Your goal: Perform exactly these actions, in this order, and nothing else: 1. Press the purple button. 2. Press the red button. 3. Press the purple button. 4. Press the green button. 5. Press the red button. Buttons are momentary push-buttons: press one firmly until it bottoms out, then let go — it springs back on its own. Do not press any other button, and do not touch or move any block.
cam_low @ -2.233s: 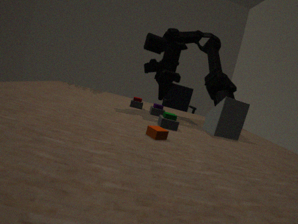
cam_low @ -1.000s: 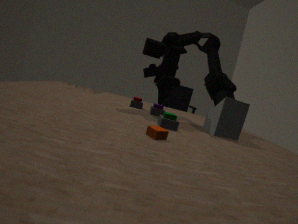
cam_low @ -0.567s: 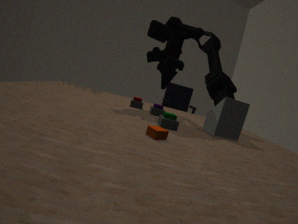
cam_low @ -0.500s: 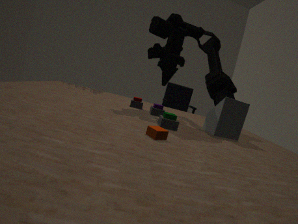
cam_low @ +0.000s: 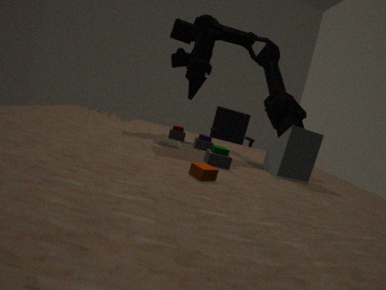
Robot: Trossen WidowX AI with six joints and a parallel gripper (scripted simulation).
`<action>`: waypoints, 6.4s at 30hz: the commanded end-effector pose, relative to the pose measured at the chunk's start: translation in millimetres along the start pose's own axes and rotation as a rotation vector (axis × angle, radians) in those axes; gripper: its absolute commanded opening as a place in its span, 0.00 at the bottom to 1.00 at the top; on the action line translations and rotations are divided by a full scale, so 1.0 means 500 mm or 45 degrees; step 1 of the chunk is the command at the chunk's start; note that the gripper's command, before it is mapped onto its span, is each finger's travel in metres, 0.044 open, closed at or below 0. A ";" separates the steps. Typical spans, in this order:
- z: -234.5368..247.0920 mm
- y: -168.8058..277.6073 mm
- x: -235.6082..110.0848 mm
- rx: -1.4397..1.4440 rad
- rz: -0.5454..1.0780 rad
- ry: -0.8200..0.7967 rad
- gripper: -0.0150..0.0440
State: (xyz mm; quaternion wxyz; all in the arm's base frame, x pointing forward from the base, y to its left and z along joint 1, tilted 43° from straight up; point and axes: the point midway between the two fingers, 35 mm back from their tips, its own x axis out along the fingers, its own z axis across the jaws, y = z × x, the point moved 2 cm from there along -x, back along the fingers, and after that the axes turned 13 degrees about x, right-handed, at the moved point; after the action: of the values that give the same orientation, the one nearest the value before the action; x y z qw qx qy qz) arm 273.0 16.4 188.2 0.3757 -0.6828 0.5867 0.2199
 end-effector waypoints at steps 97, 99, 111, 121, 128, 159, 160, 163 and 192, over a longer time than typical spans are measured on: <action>0.079 0.151 0.026 -0.026 0.009 0.006 0.29; 0.080 0.150 0.082 -0.025 0.008 0.005 0.29; 0.076 0.153 0.136 -0.024 0.006 0.011 0.29; 0.076 0.152 0.168 -0.024 0.006 0.011 0.29; 0.075 0.153 0.190 -0.024 0.005 0.013 0.29; 0.076 0.153 0.128 -0.024 0.006 0.011 0.29; 0.076 0.153 0.123 -0.025 0.006 0.010 0.29; 0.080 0.150 0.051 -0.026 0.009 0.004 0.29; 0.383 0.252 0.004 -0.024 0.011 -0.004 0.29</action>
State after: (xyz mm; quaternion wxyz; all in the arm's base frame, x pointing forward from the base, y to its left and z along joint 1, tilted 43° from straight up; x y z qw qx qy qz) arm 181.6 151.6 43.0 0.3638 -0.6870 0.5848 0.2316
